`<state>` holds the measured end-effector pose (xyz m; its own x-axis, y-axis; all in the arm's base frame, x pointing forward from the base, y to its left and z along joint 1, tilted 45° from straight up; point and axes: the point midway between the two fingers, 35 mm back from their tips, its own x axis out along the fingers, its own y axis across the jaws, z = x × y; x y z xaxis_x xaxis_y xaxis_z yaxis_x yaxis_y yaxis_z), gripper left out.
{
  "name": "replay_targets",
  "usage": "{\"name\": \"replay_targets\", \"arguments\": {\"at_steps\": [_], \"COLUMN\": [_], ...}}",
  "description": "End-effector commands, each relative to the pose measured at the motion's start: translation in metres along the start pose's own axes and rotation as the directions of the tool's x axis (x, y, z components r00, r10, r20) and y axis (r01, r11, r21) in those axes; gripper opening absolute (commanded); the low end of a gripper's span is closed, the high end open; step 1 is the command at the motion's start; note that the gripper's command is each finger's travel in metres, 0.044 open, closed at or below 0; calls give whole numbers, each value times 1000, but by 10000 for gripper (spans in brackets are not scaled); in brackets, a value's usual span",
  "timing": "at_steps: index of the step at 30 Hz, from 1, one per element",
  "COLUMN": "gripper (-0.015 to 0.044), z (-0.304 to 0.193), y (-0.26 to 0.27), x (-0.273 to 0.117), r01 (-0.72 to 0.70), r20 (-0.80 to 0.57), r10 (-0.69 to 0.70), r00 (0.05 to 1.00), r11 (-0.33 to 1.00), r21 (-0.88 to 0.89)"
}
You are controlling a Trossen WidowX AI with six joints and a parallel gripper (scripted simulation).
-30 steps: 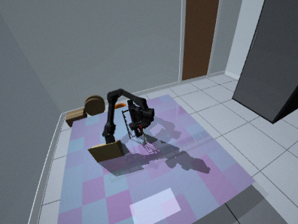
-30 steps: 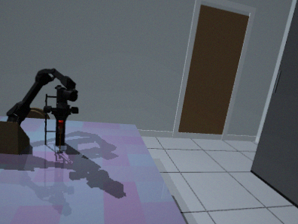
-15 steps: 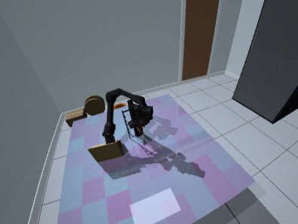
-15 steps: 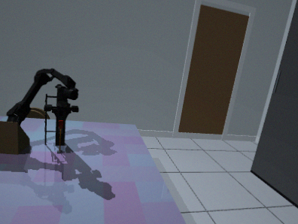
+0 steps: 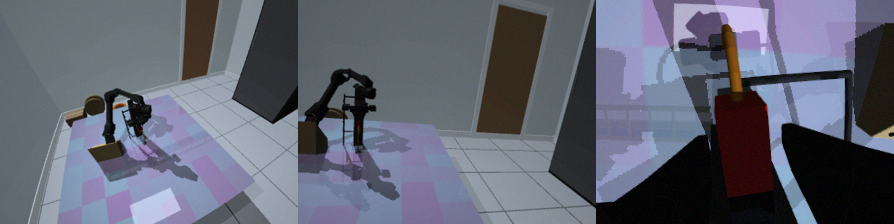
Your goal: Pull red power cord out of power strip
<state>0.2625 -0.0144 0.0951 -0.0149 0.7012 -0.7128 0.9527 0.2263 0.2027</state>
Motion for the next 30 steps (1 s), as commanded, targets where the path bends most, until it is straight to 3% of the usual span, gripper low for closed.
{"name": "replay_targets", "arguments": {"at_steps": [1, 13, 17, 25, 30], "gripper": [160, 160, 55, 2, 0], "z": [-2, -3, -2, -2, 2], "y": [-1, -1, 0, 0, 0], "x": [2, 13, 10, 10, 10], "r01": [-1, -1, 1, 1, 1], "r20": [-7, -8, -2, -2, -2], "r10": [1, 2, -1, -1, -1], "r00": [1000, 1000, 1000, 1000, 1000], "r11": [1000, 1000, 1000, 1000, 1000], "r21": [9, 8, 2, 2, 2]}}
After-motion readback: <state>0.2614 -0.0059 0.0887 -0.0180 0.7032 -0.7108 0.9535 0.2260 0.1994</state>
